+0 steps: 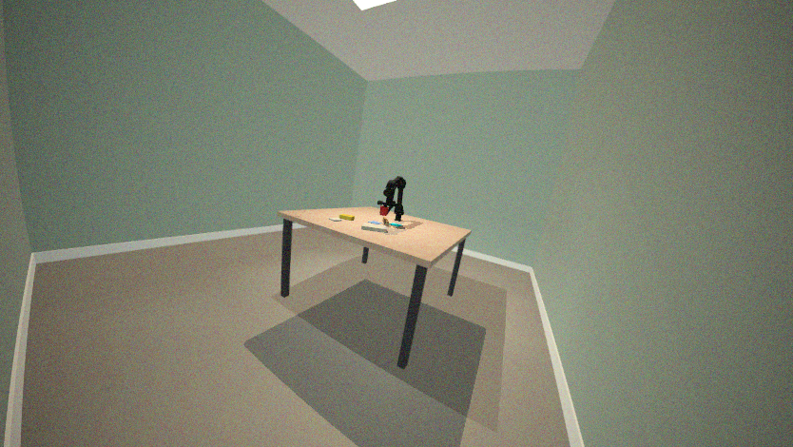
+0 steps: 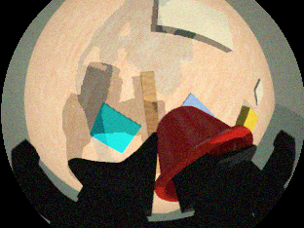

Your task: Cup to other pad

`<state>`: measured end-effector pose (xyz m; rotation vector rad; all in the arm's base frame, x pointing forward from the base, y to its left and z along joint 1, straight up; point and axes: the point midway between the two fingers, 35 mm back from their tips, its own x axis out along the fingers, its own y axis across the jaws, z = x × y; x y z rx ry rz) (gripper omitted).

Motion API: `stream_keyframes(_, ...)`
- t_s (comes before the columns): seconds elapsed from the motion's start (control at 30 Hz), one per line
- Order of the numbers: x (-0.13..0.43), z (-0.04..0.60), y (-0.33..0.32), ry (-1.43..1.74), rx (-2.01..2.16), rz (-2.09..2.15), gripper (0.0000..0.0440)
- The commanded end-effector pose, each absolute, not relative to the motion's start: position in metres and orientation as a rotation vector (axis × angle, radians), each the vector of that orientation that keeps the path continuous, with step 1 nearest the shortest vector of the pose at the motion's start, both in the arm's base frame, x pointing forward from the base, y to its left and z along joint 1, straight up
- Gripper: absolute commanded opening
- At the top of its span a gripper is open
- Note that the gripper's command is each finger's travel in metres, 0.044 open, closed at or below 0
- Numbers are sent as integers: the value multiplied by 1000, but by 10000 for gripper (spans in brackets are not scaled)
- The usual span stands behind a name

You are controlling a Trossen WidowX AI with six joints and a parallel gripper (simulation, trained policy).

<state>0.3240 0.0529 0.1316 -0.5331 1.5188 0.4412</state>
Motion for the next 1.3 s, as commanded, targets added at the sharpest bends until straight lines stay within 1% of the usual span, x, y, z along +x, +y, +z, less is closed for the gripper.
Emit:
stream_keyframes(0.0, 321, 135, 63, 1498, -538, 452, 0)
stream_keyframes(0.63, 292, 128, 110, 1434, -585, 500, 0)
stream_keyframes(1.27, 257, 92, 119, 1425, -583, 483, 0)
